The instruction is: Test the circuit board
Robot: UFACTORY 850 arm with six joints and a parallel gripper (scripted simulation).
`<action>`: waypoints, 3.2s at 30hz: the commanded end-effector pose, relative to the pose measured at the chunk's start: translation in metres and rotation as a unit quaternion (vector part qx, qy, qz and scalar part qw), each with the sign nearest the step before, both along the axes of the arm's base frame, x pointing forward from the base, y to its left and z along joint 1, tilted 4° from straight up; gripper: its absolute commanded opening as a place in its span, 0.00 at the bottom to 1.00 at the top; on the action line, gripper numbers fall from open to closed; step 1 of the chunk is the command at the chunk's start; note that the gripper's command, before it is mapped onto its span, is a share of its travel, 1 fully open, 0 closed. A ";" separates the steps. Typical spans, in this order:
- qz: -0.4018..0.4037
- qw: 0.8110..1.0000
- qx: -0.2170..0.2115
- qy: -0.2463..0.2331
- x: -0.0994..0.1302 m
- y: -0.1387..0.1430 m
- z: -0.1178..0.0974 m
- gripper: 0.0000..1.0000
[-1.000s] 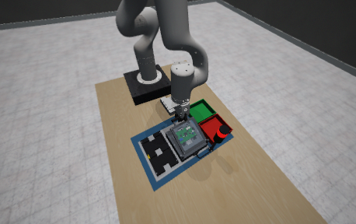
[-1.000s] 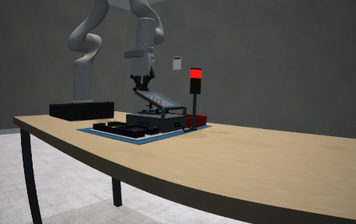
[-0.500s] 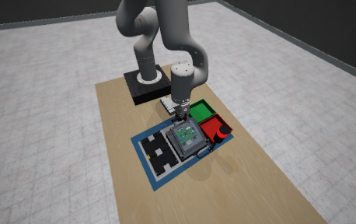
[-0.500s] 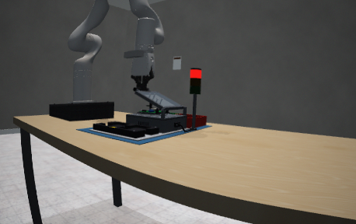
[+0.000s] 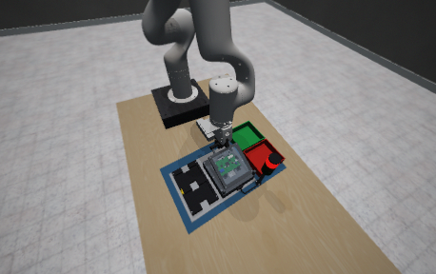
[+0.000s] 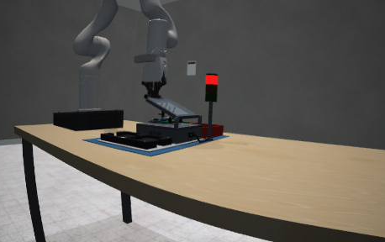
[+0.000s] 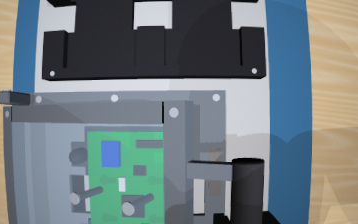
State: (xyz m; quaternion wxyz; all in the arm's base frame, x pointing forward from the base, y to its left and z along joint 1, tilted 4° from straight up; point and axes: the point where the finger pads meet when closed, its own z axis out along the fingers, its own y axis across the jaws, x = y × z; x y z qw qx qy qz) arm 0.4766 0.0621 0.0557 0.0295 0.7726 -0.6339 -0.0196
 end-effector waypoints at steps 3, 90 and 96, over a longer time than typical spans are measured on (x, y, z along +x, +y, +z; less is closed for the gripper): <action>0.000 1.000 0.000 -0.001 0.001 0.000 0.001 0.00; 0.000 1.000 0.000 -0.001 0.039 0.008 0.055 0.28; 0.000 1.000 0.000 -0.001 0.039 0.008 0.055 0.28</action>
